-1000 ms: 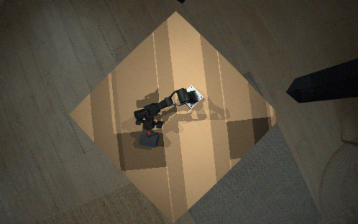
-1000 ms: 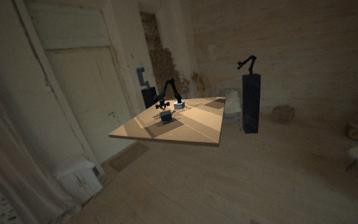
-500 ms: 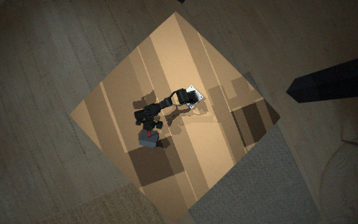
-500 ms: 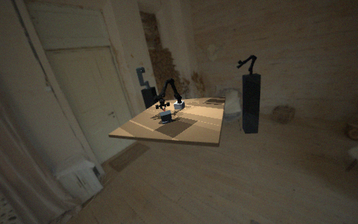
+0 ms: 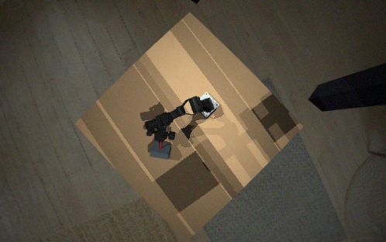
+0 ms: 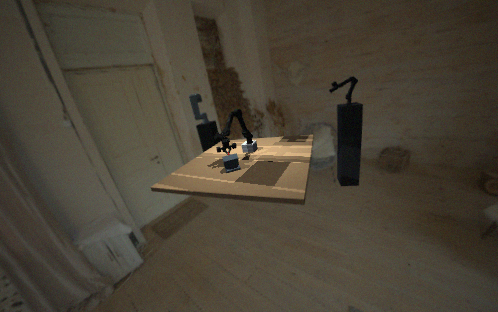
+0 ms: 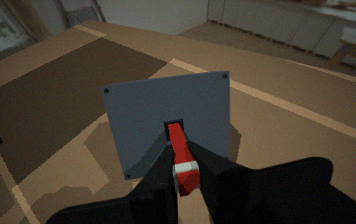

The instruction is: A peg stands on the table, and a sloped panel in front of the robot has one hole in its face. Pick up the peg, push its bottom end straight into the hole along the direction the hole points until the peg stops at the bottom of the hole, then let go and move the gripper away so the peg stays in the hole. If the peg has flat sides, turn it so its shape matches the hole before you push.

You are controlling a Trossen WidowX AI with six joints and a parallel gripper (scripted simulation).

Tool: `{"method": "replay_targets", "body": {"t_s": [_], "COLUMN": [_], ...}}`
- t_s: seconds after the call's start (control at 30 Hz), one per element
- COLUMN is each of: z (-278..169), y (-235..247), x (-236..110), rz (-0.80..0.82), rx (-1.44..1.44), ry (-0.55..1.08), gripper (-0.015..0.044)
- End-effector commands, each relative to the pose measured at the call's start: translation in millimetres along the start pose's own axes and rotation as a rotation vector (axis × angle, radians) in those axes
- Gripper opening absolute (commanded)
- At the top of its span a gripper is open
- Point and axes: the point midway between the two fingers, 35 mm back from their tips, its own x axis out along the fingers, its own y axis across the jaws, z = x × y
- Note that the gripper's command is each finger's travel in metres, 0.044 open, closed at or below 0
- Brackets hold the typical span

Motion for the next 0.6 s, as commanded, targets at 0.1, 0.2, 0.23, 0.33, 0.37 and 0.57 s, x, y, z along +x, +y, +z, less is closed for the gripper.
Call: {"method": "replay_targets", "body": {"t_s": [0.1,0.2,0.23,0.33,0.37,0.57], "z": [-1.0,-0.8,-0.7,-0.4,-0.3,-0.1], "y": [-0.6,-0.7,-0.7,-0.7,-0.7,-0.5], "x": [5.4,7.1,7.7,9.3,9.9,13.3], "rz": [-0.001,-0.001,-0.001,-0.001,-0.001,-0.001], "rx": [0.006,0.006,0.006,0.006,0.006,0.006], "ry": [0.004,0.004,0.004,0.004,0.004,0.003], "gripper": [0.0000,0.0000,0.0000,0.0000,0.0000,0.0000]}}
